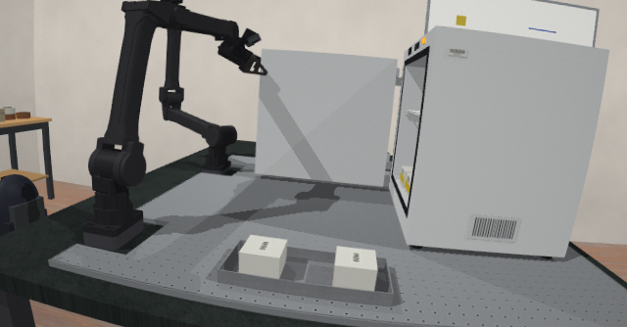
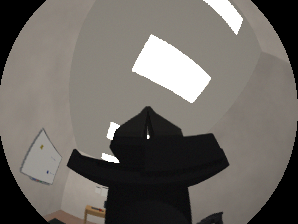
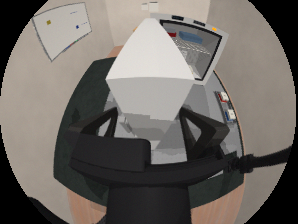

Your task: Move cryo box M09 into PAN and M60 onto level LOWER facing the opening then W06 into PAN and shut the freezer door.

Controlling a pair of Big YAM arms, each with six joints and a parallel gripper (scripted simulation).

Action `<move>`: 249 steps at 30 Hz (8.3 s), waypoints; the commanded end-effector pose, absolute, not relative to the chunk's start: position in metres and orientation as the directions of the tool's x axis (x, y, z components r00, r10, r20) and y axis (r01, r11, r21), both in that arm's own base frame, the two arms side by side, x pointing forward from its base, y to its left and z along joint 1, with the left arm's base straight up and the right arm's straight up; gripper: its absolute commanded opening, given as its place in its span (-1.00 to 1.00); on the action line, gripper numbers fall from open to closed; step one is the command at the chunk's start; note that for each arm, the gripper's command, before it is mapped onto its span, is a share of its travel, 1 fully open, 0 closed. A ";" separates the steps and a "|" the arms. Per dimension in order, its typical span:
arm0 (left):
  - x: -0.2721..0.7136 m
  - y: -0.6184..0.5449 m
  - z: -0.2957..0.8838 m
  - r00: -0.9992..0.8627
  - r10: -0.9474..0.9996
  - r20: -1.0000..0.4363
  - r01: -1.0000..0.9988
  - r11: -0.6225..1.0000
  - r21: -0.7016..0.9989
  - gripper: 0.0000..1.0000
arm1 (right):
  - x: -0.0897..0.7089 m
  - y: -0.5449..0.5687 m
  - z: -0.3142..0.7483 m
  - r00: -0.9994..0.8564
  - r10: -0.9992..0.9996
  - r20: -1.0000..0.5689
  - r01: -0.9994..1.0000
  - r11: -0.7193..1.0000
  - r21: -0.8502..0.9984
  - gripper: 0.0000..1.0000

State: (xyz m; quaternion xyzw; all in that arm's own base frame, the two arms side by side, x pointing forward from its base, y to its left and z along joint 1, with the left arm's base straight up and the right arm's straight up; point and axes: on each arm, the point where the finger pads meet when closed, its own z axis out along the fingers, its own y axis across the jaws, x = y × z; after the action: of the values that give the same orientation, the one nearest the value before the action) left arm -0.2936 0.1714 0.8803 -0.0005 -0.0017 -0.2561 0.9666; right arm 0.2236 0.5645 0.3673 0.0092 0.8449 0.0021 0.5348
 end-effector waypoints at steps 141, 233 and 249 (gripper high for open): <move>-0.279 0.163 0.885 0.863 -0.505 -0.029 0.505 0.863 0.000 -1.00 | 0.342 0.251 0.371 -0.307 -0.294 -0.905 -0.679 0.734 -0.008 1.00; -0.279 0.163 0.885 0.863 -0.505 -0.029 0.505 0.863 0.000 -1.00 | 0.459 0.160 0.403 -0.162 -0.364 -0.917 -0.861 0.506 -0.049 1.00; -0.279 0.163 0.885 0.863 -0.505 -0.029 0.505 0.863 0.000 -1.00 | 0.463 0.156 0.403 -0.157 -0.368 -0.917 -0.865 0.500 -0.052 1.00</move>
State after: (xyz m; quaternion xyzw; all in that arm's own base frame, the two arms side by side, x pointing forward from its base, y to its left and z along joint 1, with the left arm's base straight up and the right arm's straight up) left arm -0.2936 0.1714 0.8803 -0.0005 -0.0017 -0.2561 0.9666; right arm 0.4485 0.1611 0.3711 -0.4231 0.7297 0.2701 0.4642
